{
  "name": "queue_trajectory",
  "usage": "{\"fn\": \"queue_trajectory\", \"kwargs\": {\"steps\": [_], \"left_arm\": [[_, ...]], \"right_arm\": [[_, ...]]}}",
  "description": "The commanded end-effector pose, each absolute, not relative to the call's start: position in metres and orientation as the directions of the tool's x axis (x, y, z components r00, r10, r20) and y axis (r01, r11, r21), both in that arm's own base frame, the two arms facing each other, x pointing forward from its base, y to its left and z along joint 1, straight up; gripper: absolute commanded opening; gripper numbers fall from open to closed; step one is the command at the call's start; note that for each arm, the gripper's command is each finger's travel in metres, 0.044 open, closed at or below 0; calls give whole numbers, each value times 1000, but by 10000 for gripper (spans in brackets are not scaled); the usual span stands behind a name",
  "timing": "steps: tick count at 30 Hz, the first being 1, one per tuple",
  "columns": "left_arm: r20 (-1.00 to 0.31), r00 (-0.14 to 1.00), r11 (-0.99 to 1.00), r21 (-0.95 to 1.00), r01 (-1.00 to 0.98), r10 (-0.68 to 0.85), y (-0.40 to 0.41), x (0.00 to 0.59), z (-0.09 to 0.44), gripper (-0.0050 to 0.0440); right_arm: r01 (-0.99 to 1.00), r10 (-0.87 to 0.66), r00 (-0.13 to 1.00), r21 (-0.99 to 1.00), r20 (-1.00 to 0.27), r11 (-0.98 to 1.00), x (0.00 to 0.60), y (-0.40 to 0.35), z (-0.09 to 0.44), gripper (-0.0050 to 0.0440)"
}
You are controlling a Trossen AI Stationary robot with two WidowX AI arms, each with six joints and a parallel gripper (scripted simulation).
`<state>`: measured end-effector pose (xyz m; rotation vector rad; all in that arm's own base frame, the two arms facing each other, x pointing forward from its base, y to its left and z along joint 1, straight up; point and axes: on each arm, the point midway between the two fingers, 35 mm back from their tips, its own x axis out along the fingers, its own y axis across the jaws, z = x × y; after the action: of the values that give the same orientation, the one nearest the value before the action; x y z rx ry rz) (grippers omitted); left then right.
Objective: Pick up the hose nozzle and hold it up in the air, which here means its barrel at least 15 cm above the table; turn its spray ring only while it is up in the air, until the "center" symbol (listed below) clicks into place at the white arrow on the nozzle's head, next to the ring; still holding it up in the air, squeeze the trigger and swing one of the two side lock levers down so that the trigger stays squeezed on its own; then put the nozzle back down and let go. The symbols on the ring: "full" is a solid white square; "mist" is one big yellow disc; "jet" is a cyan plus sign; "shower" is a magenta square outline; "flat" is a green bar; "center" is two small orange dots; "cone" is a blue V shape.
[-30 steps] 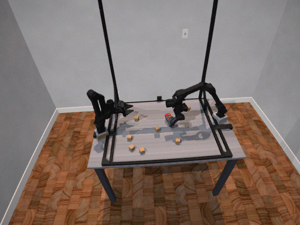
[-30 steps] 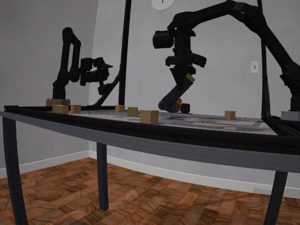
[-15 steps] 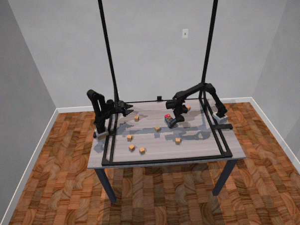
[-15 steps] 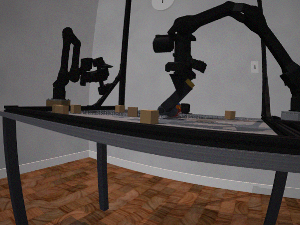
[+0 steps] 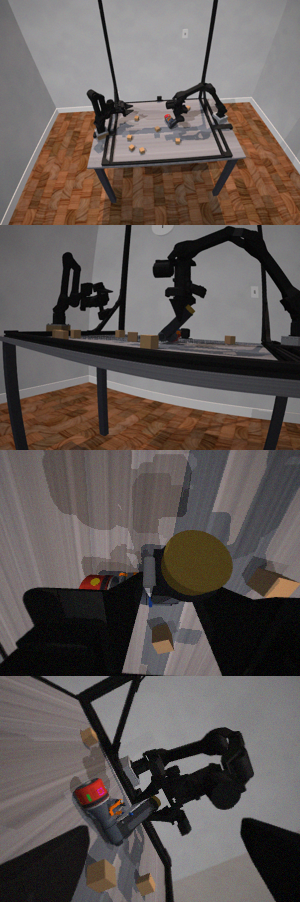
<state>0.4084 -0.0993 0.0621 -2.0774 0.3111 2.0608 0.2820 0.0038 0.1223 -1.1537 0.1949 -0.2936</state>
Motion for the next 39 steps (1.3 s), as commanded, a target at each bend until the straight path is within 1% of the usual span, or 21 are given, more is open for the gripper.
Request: {"fn": "queue_trajectory", "kwargs": {"steps": [1,5,6,15,20,39], "left_arm": [[-1000,7,-958,7,-286,-9,-99,408,62,288],[-1000,7,-958,7,-286,-9,-99,408,62,384],[-1000,7,-958,7,-286,-9,-99,408,62,400],[-1000,7,-958,7,-286,-9,-99,408,62,400],[-1000,-1,-899,1,-438,-1,-90,390,89,400],[-1000,-1,-899,1,-438,-1,-90,390,89,400]], "right_arm": [[128,-330,944,-921,-1,369,281,3,122,400],[128,-330,944,-921,-1,369,281,3,122,400],[128,-330,944,-921,-1,369,281,3,122,400],[128,-330,944,-921,-1,369,281,3,122,400],[128,-330,944,-921,-1,369,281,3,122,400],[128,-330,944,-921,-1,369,281,3,122,400]]}}
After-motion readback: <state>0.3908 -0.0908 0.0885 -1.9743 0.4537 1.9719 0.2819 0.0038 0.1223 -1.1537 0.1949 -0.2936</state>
